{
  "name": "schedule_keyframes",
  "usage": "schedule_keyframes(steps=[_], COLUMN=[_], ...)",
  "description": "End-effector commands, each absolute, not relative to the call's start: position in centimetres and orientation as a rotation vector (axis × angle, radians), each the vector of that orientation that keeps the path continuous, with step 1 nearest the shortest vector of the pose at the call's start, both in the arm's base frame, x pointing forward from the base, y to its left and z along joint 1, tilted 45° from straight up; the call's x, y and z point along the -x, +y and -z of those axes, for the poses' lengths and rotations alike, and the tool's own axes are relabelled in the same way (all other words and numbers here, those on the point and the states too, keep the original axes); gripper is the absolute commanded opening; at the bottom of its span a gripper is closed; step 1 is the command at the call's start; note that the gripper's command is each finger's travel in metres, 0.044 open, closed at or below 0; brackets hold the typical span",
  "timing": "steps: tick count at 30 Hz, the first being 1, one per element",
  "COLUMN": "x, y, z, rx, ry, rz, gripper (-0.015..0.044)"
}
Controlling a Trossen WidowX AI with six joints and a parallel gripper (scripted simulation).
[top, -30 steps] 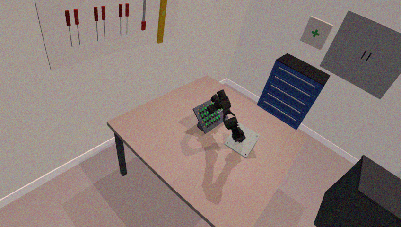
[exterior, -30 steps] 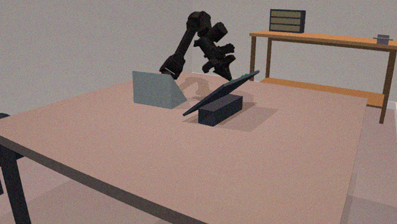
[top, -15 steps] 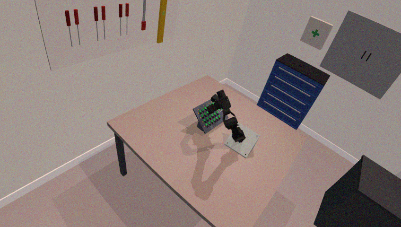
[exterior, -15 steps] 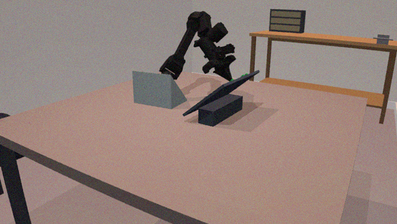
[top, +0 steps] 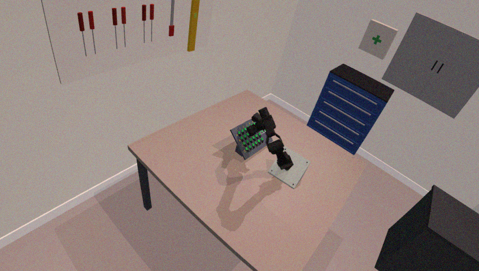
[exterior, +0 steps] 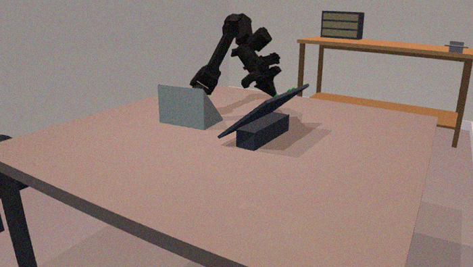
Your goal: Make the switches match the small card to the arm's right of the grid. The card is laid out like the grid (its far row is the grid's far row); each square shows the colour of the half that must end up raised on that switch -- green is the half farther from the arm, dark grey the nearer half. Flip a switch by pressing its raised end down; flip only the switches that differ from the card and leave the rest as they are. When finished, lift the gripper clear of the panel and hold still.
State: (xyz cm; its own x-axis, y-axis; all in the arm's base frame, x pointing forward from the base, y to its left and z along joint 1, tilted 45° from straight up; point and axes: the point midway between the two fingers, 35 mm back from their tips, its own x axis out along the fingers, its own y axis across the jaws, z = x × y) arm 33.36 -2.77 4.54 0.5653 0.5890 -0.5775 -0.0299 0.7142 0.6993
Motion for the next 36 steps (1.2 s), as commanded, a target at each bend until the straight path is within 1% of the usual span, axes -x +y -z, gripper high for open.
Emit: schedule_keyframes(steps=[1,16,23,30,36], x=[-33.4,-33.4,-30.0,-29.9,-25.5], y=[-2.8,-2.8,-6.6,-6.5,-4.1], z=[-4.5,-4.5,-8.2,-8.2,-7.7], rx=[-0.698,-0.695,-0.694,-0.694,-0.695], ry=[0.908,0.908,0.936,0.936,0.938], rz=[-0.397,-0.4,-0.405,-0.405,-0.405], gripper=[0.0,0.0,0.0,0.0,0.0])
